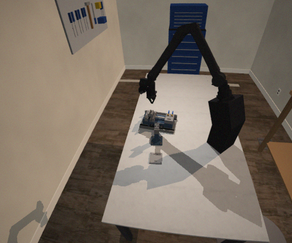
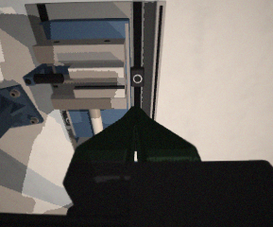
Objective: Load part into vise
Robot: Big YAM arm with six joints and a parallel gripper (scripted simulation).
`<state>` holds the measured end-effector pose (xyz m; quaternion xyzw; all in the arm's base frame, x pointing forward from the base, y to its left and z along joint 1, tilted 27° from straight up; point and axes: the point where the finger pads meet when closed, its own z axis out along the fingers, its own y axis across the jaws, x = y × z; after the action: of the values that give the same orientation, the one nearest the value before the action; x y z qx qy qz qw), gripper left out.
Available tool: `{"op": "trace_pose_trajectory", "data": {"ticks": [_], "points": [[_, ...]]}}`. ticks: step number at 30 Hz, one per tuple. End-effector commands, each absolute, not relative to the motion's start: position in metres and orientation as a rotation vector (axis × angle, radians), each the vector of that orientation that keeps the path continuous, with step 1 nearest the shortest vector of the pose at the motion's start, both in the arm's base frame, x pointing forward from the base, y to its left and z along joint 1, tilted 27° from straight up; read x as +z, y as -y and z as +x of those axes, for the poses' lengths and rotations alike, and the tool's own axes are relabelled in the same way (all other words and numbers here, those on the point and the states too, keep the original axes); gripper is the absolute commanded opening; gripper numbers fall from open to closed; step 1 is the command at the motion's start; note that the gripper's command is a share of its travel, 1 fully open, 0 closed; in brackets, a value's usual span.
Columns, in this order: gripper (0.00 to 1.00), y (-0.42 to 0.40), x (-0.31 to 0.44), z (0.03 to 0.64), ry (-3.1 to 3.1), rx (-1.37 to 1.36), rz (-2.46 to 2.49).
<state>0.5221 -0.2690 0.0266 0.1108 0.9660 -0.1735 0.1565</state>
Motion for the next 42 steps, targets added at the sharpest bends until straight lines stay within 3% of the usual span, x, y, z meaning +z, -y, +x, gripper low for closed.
{"op": "trace_pose_trajectory", "data": {"ticks": [1,42], "points": [[0.0,0.268,0.037,0.526,-2.759,-0.499,0.296],[0.0,0.295,-0.003,0.544,-2.743,-0.505,0.314]]}}
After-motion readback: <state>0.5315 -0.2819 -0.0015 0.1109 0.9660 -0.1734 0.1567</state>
